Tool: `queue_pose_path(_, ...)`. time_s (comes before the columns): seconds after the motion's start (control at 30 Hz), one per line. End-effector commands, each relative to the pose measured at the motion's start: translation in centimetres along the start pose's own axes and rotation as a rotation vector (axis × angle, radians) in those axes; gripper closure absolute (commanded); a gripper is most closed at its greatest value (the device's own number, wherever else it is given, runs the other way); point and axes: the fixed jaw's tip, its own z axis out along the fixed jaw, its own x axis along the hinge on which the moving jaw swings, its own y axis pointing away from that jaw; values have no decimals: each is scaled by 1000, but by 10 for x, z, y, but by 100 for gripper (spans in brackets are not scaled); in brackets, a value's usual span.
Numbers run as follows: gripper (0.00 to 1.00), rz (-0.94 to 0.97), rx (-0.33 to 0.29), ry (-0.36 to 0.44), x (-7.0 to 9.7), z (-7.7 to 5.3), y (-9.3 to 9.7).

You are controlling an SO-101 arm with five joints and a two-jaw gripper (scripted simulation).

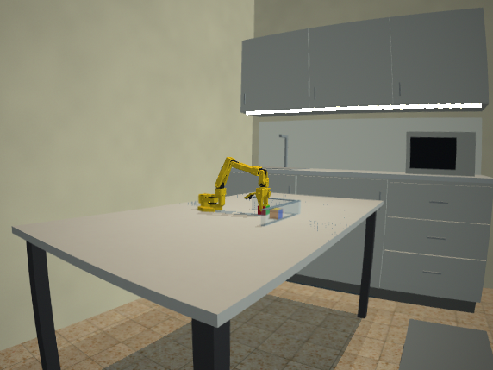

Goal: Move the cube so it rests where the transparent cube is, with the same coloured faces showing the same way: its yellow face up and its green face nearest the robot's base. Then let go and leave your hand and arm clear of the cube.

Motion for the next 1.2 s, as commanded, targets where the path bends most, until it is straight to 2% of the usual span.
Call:
queue_pose_path(0.0, 78, -6, 9, 49, 6, -9, -4)
queue_pose_path(0.77, 78, -6, 9, 49, 6, -10, -4)
queue_pose_path(0.9, 78, -6, 9, 50, 7, -15, -4)
queue_pose_path(1.17, 78, -6, 10, 53, 7, -34, -4)
